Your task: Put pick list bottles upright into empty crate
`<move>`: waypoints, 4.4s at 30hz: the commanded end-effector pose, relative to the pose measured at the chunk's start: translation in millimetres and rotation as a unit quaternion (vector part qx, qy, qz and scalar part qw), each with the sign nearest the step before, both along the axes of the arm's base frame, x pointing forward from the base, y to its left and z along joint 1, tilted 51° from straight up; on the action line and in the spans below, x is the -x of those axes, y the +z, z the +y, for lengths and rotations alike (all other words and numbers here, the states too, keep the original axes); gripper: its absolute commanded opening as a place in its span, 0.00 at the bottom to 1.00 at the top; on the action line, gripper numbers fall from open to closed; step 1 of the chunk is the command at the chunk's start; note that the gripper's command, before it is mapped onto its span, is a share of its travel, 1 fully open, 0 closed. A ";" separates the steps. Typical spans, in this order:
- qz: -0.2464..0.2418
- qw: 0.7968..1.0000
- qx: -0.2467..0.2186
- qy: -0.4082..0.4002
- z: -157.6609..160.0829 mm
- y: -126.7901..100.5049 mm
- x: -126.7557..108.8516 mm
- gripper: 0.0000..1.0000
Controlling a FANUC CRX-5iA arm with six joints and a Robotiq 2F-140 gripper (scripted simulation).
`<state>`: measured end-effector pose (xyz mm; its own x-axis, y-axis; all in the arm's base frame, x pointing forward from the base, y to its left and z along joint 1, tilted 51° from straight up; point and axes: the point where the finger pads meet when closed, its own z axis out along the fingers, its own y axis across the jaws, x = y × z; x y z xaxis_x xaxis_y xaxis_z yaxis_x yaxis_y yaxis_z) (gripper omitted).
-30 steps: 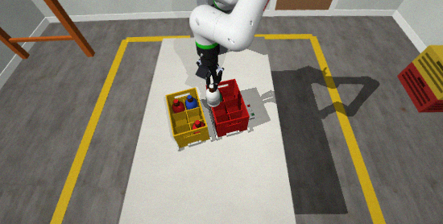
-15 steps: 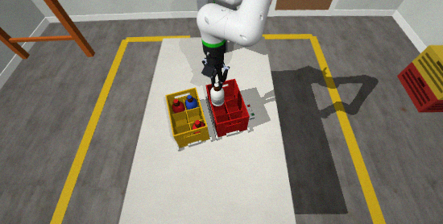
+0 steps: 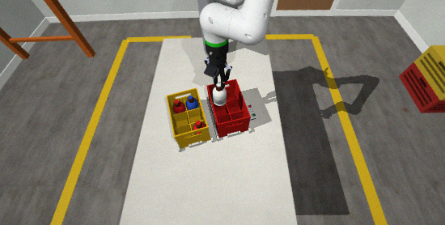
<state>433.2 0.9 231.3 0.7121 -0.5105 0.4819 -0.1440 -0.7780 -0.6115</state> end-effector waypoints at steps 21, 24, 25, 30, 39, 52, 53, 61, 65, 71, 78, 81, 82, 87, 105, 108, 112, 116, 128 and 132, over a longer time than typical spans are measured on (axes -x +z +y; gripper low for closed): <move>-0.001 1.000 0.000 0.000 -0.8 0.1 0.2 0.10; -0.001 1.000 0.000 0.000 -0.8 0.1 0.2 0.10; -0.001 1.000 0.000 0.000 -0.8 0.1 0.2 0.10; -0.001 1.000 0.000 0.000 -0.9 0.0 0.3 0.10; -0.001 1.000 0.000 0.000 -0.2 -1.3 -1.0 0.10; -0.001 1.000 0.000 0.000 3.8 -8.2 -8.6 0.10; -0.001 1.000 0.000 0.000 4.2 -8.9 -9.3 0.10; -0.001 1.000 0.000 0.000 7.1 -13.9 -14.8 0.10; -0.001 1.000 0.000 0.000 8.2 -15.8 -16.8 0.10; -0.001 1.000 0.000 0.000 10.0 -18.9 -20.3 0.10; -0.001 1.000 0.000 0.000 12.6 -23.3 -25.1 0.10; -0.001 1.000 0.000 0.000 13.7 -25.2 -27.2 0.10; -0.001 1.000 0.000 0.000 13.7 -25.2 -27.2 0.10; -0.001 1.000 0.000 0.000 15.2 -27.7 -29.9 0.10; -0.001 1.000 0.000 0.000 21.0 -37.7 -40.9 0.10; -0.001 1.000 0.000 0.000 22.1 -39.6 -43.0 0.10; -0.001 1.000 0.000 0.000 23.6 -42.1 -45.7 0.10; -0.001 1.000 0.000 0.000 24.7 -44.0 -47.8 0.10; -0.001 1.000 0.000 0.000 28.7 -50.8 -55.4 0.10; -0.001 1.000 0.000 0.000 30.2 -53.3 -58.2 0.10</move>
<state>490.0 30.9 178.4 0.7120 -0.5106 0.4821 -0.1439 -0.7781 -0.6115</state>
